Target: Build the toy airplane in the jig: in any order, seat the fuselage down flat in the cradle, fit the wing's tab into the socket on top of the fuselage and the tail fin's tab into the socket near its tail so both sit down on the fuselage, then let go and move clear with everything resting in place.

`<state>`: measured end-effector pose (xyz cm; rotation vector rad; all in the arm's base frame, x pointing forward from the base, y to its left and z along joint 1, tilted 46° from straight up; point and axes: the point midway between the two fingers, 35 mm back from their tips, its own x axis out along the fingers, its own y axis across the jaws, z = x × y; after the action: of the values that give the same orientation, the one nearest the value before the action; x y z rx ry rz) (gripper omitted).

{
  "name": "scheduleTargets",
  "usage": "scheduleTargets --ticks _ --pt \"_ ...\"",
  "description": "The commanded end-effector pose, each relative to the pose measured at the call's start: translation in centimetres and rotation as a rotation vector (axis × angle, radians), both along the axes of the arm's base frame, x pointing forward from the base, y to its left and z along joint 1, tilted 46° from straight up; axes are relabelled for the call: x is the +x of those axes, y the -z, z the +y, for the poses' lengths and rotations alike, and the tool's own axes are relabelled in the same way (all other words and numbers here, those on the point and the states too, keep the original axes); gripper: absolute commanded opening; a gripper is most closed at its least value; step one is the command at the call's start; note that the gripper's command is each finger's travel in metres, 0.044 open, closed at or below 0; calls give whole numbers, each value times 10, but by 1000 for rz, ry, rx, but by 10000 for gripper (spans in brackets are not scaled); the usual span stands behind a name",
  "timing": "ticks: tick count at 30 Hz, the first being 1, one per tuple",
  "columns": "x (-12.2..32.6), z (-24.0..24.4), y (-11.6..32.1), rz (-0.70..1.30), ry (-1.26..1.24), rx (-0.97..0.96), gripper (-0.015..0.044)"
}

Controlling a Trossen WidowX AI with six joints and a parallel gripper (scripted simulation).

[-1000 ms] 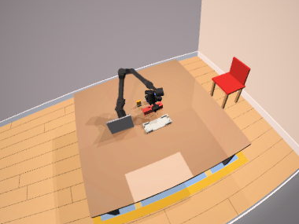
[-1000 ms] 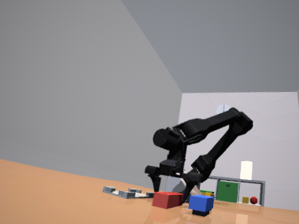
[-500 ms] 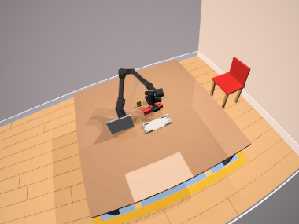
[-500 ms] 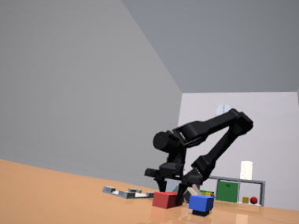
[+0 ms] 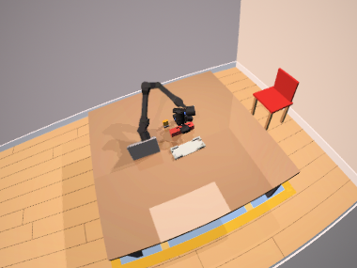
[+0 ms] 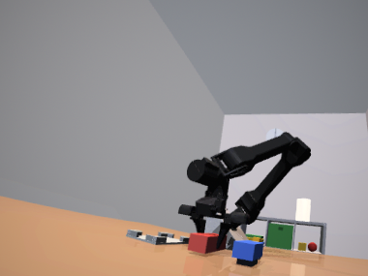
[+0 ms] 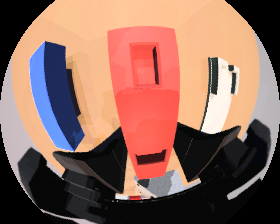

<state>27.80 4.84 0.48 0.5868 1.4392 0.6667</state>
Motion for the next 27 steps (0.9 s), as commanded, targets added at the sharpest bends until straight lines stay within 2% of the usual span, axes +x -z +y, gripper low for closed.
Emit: scheduleTargets --ticks 1,27 --pt "6 -11 -9 -15 1 -10 0" --pt "4 -69 -63 -13 1 -13 0"
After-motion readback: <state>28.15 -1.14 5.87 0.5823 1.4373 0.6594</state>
